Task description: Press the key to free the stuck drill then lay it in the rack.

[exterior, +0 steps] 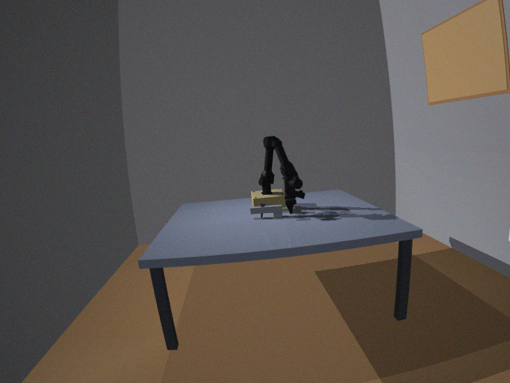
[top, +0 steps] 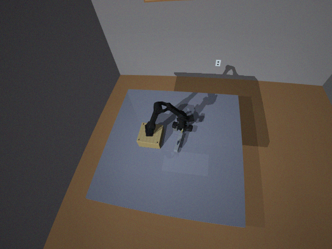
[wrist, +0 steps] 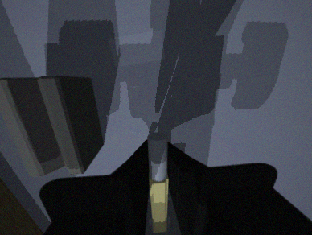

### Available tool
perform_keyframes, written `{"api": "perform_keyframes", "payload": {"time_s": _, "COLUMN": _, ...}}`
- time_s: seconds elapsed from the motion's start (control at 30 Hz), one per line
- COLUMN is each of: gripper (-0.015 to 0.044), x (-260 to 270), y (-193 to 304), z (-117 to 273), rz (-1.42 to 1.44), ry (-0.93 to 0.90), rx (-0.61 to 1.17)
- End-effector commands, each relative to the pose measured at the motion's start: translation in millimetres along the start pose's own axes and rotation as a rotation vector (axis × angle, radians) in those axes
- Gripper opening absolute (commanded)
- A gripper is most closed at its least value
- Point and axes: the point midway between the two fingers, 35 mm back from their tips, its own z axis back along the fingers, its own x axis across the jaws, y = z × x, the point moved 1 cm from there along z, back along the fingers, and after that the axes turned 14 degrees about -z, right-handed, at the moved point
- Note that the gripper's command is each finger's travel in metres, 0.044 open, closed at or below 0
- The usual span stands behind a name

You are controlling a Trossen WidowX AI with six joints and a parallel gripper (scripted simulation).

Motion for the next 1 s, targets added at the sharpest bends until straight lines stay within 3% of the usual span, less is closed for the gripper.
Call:
{"api": "perform_keyframes", "payload": {"time_s": 0.0, "gripper": 0.0, "x": 0, "y": 0, "z": 2, "rz": 0.002, "ry": 0.001, "rx": 0.002}}
{"api": "perform_keyframes", "payload": {"time_s": 0.97, "gripper": 0.0, "x": 4, "y": -15, "z": 2, "rz": 0.002, "ry": 0.001, "rx": 0.0}}
